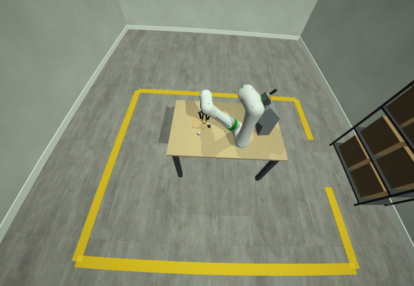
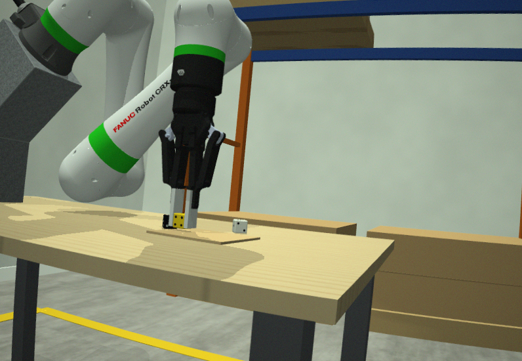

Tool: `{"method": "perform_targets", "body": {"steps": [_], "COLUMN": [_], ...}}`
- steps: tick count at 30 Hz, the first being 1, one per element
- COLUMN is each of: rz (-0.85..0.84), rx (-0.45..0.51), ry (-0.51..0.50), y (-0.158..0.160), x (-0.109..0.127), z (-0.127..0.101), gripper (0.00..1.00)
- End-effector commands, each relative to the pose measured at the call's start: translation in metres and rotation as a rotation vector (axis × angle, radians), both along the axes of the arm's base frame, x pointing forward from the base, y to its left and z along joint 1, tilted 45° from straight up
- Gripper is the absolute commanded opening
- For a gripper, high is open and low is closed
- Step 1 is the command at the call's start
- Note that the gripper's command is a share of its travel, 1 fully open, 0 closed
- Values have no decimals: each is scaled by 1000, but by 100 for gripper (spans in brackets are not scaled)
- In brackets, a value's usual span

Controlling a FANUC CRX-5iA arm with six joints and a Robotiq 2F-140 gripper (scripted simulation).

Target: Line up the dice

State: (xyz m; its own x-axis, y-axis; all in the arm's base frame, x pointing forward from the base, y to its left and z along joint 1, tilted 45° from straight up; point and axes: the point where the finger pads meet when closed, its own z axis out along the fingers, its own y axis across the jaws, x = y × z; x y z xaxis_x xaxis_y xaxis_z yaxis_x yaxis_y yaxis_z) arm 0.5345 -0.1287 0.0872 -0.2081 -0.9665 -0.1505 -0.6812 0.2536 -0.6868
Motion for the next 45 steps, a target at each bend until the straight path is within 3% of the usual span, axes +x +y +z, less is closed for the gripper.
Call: {"method": "perform_targets", "body": {"steps": [1, 45], "rz": [0, 0], "rx": [0, 0], "ry": [0, 0], "y": [0, 0], "x": [0, 3], "z": [0, -3], "gripper": [13, 13]}}
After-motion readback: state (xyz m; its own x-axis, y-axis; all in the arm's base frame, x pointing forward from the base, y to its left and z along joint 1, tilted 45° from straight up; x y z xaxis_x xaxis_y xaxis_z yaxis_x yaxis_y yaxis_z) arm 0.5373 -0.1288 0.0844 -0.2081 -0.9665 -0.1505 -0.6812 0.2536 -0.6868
